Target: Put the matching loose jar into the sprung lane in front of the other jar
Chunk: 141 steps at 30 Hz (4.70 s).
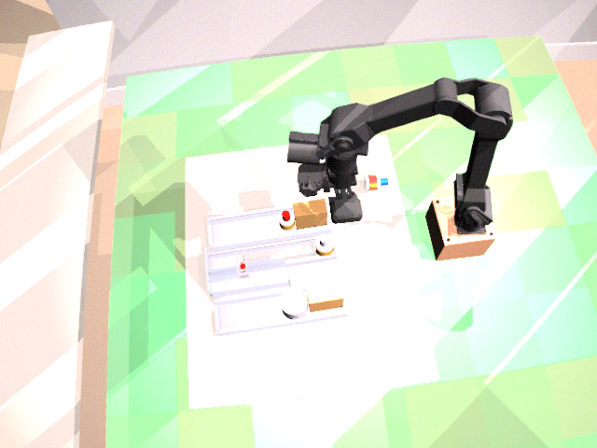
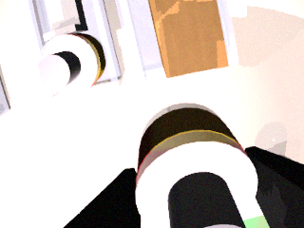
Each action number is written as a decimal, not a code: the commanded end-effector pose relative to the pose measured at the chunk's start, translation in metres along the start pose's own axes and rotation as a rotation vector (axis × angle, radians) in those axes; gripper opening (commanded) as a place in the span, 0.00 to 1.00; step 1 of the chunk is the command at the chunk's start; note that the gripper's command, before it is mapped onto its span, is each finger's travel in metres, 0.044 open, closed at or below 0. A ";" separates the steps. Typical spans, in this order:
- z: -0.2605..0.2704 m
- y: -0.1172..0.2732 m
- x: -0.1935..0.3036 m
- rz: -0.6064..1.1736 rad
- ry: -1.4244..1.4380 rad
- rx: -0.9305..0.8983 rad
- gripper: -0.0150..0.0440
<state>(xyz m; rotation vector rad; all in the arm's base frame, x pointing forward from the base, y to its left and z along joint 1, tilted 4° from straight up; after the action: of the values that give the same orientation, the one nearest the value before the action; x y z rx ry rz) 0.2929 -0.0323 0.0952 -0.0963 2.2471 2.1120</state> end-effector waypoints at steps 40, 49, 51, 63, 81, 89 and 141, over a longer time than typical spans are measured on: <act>0.065 -0.070 0.011 0.010 0.040 -0.006 0.25; 0.065 -0.070 0.006 0.009 0.040 -0.006 0.25; 0.066 -0.070 0.005 0.009 0.040 -0.006 0.25; 0.067 -0.070 -0.001 0.009 0.040 -0.006 0.25; 0.068 -0.070 -0.010 0.008 0.040 -0.006 0.25; 0.069 -0.070 -0.013 0.008 0.040 -0.006 0.25; 0.073 -0.067 -0.038 0.006 0.040 -0.006 0.25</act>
<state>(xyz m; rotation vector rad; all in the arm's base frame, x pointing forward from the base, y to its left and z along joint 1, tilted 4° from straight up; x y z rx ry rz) 0.3233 0.0347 0.0215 -0.0996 2.2909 2.1579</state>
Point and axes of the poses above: the point midway between the two fingers, 35 mm back from their tips, its own y axis back along the fingers, its own z axis across the jaws, x = y × z, the point moved 1 cm from there along y, back along the fingers, and after that the axes turned 8 degrees about -y, right-handed, at the moved point
